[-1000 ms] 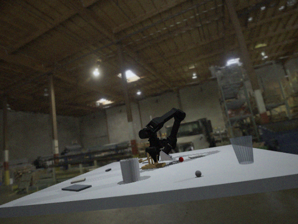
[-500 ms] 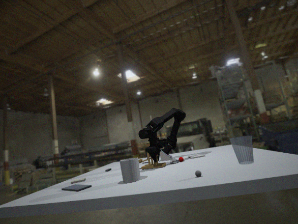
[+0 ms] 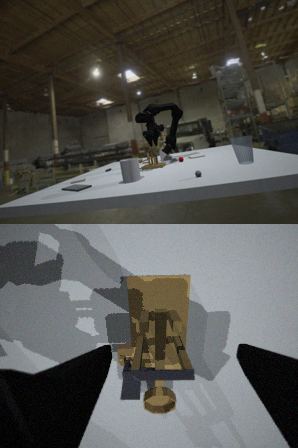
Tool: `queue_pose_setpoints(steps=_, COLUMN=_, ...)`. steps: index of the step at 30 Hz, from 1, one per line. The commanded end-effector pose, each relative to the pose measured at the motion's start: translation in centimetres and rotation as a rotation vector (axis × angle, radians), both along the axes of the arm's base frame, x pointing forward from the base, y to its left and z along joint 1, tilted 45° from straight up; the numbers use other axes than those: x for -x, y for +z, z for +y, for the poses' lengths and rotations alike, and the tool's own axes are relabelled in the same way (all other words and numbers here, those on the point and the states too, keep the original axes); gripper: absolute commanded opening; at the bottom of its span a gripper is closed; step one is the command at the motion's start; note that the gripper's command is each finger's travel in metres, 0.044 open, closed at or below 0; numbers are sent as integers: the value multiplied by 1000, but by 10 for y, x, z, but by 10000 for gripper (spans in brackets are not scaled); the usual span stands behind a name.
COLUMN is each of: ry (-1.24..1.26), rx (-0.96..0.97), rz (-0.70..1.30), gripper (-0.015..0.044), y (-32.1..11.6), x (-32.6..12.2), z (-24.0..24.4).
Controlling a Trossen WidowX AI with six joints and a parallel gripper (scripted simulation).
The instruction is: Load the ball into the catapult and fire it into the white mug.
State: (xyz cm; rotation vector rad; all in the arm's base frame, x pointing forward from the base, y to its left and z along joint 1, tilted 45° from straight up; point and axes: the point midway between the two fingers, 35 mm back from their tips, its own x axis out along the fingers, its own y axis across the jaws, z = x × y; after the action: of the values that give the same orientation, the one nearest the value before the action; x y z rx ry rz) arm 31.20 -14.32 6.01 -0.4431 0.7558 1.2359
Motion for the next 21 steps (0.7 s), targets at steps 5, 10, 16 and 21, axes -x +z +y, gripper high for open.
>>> queue_pose_setpoints(steps=5, ry=14, rx=-15, rz=17, gripper=440, y=2, x=3, z=4)
queue_pose_setpoints(steps=10, ry=14, rx=-15, rz=17, gripper=440, y=-26, x=-2, z=31)
queue_pose_setpoints(steps=16, ry=14, rx=-16, rz=16, gripper=440, y=-32, x=-3, z=37)
queue_pose_setpoints(steps=21, ry=14, rx=-15, rz=16, gripper=440, y=-37, x=-4, z=42)
